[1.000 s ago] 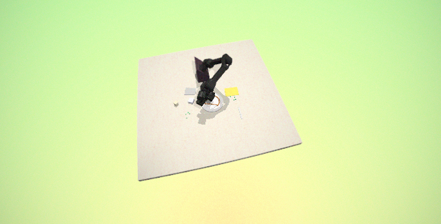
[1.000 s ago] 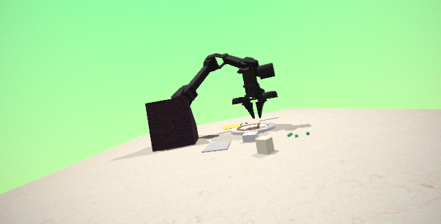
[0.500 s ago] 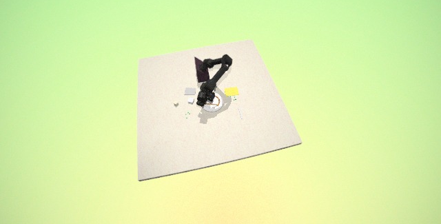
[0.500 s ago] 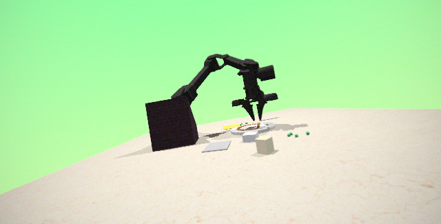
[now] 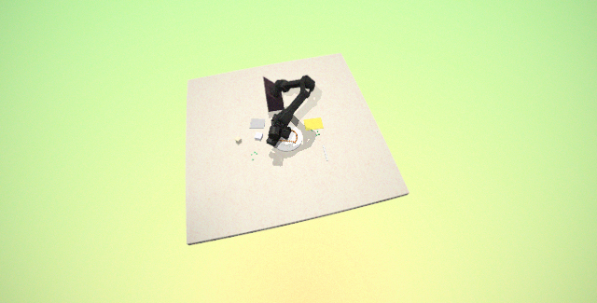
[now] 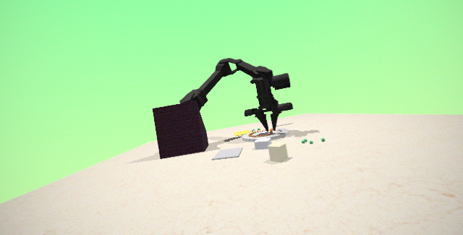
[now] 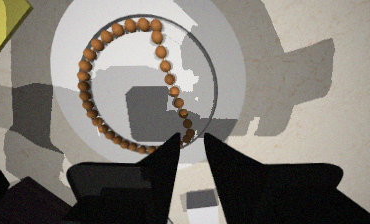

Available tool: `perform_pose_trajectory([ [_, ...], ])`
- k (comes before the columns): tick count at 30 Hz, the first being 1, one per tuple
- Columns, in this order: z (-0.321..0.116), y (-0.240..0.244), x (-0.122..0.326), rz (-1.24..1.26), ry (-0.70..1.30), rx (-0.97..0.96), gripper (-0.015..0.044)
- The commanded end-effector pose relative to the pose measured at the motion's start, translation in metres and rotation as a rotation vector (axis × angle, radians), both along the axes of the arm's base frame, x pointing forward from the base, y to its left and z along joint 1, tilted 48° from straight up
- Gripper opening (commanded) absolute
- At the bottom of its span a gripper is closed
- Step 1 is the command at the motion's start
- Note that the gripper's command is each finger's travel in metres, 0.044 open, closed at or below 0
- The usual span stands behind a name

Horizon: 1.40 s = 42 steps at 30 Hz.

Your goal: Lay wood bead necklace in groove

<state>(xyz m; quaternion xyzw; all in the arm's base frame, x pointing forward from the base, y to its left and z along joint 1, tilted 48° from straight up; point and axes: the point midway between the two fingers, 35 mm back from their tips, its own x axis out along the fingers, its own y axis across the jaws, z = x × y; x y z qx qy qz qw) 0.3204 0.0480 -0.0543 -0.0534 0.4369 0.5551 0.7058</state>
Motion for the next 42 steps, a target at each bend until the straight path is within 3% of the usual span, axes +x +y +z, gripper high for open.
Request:
perform_pose_trajectory([
  [1, -0.0049, 0.0056, -0.0012, -0.005, 0.006, 0.005, 0.0120],
  [6, -0.0075, 0.0087, -0.0016, -0.005, 0.006, 0.005, 0.0120],
  [11, -0.0057, 0.0068, -0.0010, 0.002, 0.002, 0.002, 0.0000],
  [42, -0.0057, 0.0068, -0.0010, 0.002, 0.002, 0.002, 0.0000],
])
